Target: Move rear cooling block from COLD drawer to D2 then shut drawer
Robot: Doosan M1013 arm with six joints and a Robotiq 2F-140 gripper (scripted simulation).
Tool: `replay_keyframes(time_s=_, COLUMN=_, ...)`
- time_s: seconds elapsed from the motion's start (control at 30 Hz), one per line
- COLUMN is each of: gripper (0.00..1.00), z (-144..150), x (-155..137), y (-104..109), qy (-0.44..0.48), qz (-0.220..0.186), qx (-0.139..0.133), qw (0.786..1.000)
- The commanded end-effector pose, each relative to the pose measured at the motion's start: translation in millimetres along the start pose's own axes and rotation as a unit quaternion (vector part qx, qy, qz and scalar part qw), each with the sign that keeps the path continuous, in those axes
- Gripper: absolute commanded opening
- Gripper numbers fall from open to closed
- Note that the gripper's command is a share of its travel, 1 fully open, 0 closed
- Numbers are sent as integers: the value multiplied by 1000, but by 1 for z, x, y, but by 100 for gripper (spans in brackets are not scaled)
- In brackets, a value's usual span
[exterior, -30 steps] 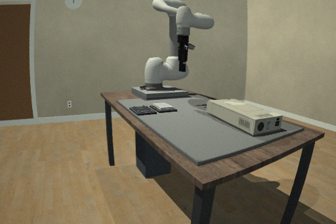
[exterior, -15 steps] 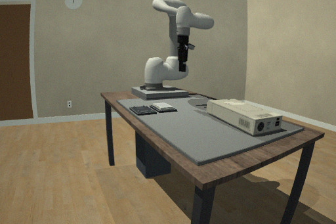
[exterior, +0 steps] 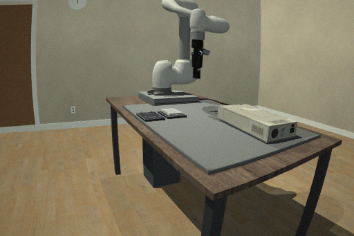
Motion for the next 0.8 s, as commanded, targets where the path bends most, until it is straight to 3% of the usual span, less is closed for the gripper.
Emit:
replay_keyframes(time_s=0.0, gripper=34, z=17, x=14, y=-7, qy=-3, qz=2, qx=-3, qw=1000)
replay_keyframes(time_s=0.77, gripper=34, z=67, x=60, y=-40, qy=-3, qz=2, qx=-3, qw=1000)
Point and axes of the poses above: the point where the finger pads meet when closed, its own y axis back along the fingers, its own z axis across the jaws, x = y × z, the point moved 5 cm from there along y, back along the fingers
